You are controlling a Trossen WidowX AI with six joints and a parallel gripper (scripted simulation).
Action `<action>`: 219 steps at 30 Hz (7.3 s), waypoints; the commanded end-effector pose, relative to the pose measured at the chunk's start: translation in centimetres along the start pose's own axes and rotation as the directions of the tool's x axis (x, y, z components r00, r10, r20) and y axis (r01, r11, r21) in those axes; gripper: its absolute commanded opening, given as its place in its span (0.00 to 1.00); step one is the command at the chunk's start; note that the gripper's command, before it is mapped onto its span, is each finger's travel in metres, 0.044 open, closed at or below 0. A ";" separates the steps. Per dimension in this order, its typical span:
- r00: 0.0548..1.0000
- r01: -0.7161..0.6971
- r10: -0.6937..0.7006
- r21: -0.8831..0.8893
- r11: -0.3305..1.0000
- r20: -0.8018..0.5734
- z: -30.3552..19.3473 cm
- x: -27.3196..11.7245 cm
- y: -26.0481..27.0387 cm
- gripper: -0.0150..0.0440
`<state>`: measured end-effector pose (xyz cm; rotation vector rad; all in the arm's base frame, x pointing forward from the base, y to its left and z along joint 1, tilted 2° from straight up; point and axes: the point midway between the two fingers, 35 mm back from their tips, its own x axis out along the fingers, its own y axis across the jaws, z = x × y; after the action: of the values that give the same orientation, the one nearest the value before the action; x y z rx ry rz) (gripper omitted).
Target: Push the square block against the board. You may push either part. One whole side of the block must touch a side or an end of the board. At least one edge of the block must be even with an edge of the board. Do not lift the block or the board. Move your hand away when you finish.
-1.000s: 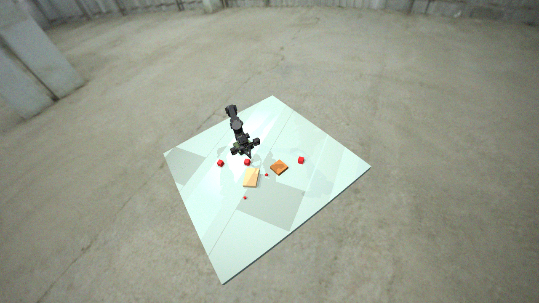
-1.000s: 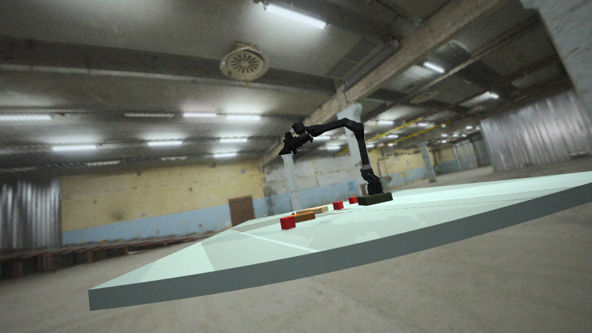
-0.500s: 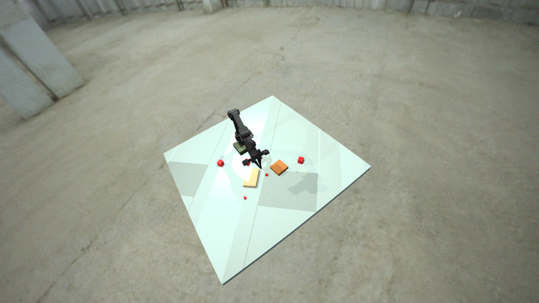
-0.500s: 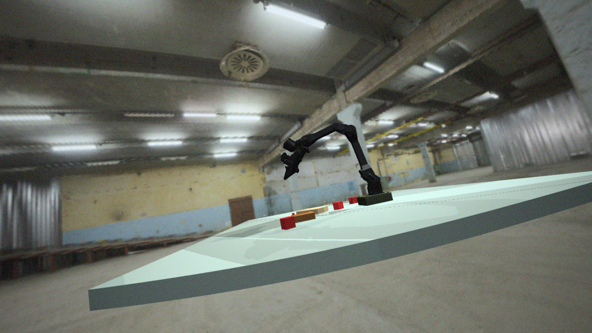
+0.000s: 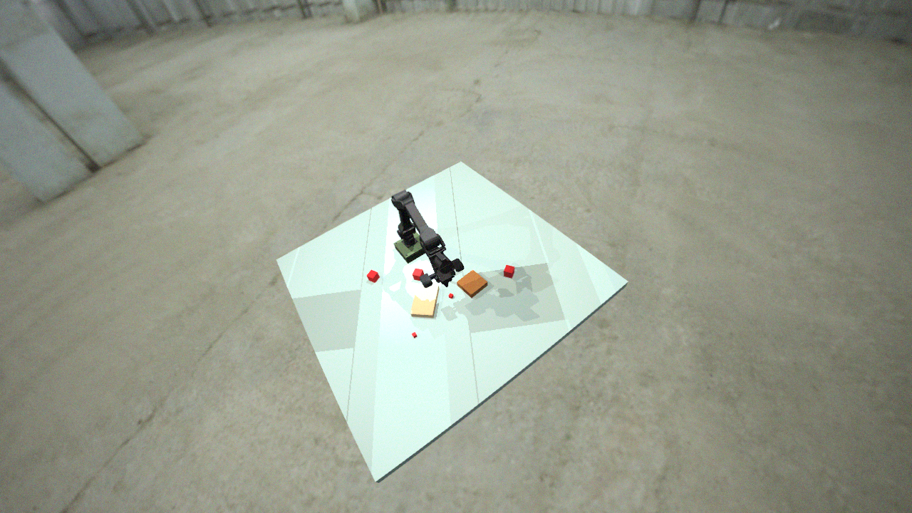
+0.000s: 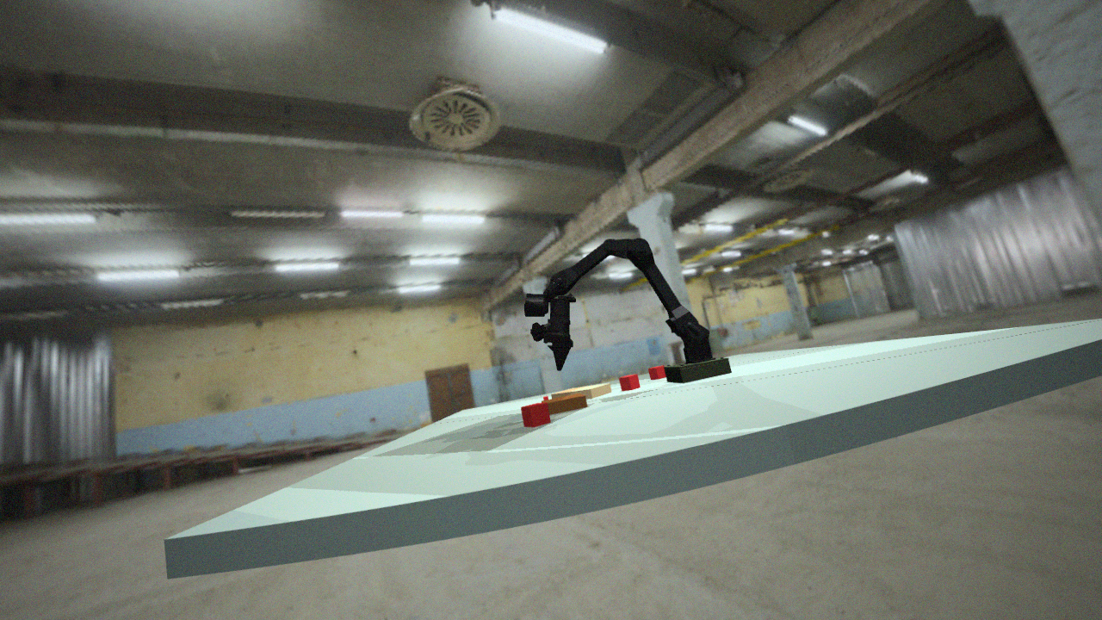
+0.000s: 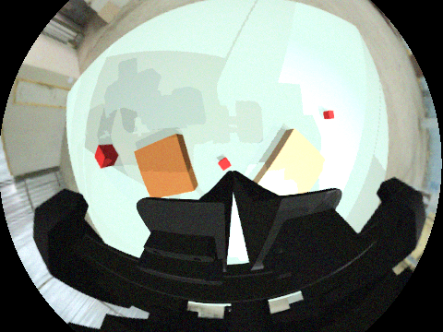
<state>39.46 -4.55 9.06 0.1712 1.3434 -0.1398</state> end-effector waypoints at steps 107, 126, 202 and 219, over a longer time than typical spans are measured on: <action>0.980 0.032 -0.034 -0.012 0.999 -0.198 1.4 9.3 0.8 0.25; 0.979 0.031 -0.033 -0.013 0.999 -0.201 0.4 4.8 1.0 0.25; 0.978 -0.205 -0.016 -0.951 -0.233 -0.207 -7.6 8.0 19.0 0.25; 0.978 -0.205 -0.018 -0.951 -0.233 -0.207 -6.9 8.1 16.8 0.25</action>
<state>37.95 13.91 0.47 -1.2253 1.1618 1.2361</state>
